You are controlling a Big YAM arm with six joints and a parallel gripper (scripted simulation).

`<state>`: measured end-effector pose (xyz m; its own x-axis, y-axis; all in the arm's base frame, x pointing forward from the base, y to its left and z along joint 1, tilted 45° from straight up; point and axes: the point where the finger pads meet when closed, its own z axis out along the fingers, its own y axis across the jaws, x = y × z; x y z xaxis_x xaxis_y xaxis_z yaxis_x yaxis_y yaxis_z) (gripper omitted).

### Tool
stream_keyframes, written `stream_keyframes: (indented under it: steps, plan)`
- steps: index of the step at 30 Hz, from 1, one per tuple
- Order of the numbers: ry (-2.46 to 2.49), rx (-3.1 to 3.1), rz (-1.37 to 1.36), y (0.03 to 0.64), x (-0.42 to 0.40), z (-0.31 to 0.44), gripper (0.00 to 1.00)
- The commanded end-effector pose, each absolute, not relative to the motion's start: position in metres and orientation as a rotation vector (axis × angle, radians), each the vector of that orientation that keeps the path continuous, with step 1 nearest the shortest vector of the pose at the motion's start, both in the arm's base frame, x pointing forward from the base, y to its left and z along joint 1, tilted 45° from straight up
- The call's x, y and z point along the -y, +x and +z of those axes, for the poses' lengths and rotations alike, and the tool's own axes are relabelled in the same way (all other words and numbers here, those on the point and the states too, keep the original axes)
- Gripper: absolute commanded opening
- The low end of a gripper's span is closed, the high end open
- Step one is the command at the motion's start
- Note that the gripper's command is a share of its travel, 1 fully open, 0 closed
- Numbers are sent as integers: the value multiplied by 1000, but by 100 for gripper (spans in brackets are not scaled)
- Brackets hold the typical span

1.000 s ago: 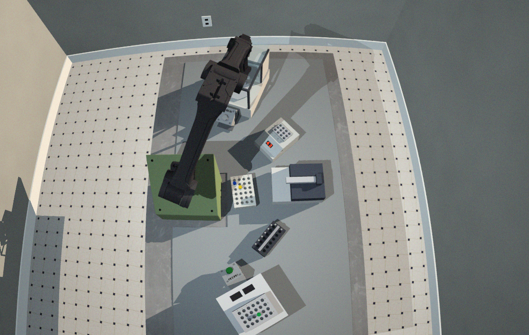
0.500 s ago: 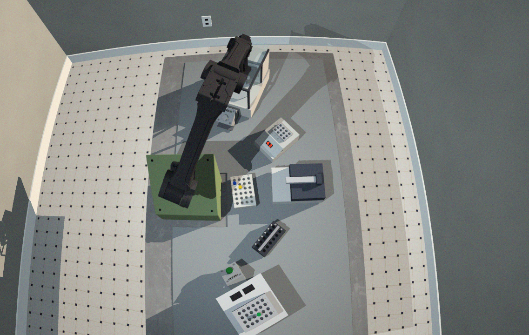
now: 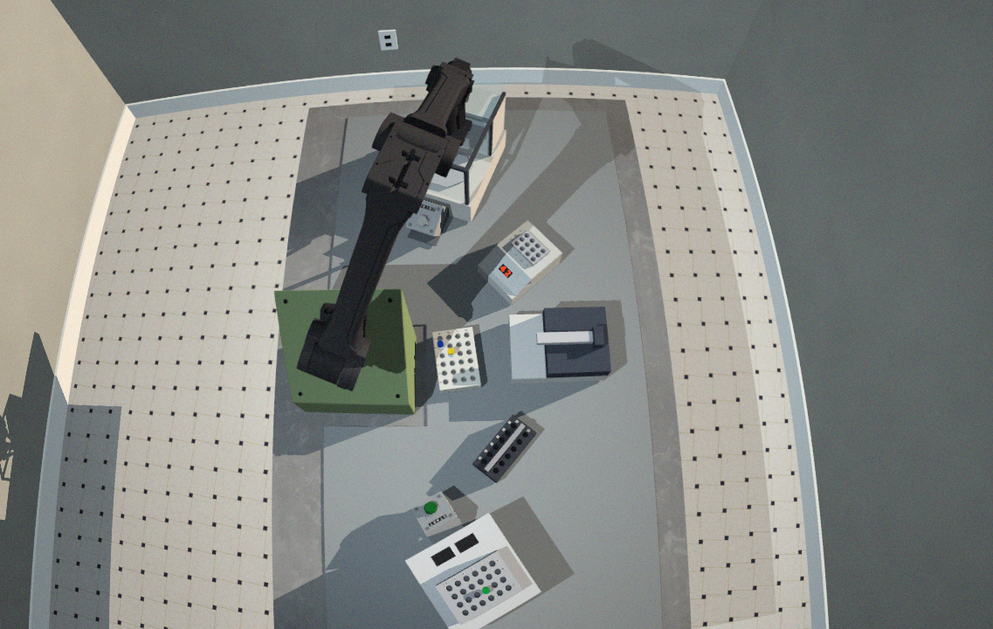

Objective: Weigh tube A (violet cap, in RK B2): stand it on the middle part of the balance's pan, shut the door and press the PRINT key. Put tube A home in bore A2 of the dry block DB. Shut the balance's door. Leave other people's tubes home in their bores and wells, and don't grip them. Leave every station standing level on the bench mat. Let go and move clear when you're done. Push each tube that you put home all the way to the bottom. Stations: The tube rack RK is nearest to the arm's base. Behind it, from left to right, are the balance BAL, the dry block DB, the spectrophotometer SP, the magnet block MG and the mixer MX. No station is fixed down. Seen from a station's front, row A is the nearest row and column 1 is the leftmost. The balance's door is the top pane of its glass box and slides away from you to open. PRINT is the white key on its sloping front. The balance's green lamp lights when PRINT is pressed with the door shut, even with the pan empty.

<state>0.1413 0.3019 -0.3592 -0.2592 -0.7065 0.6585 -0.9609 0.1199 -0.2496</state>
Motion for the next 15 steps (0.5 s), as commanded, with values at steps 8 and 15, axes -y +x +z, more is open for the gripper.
stream_keyframes:
  steps: [8, 15]
  plan:
    - [1631, 2055, 904, 144, -318, -358, 36]
    - [1631, 2055, 904, 144, -318, -358, 36]
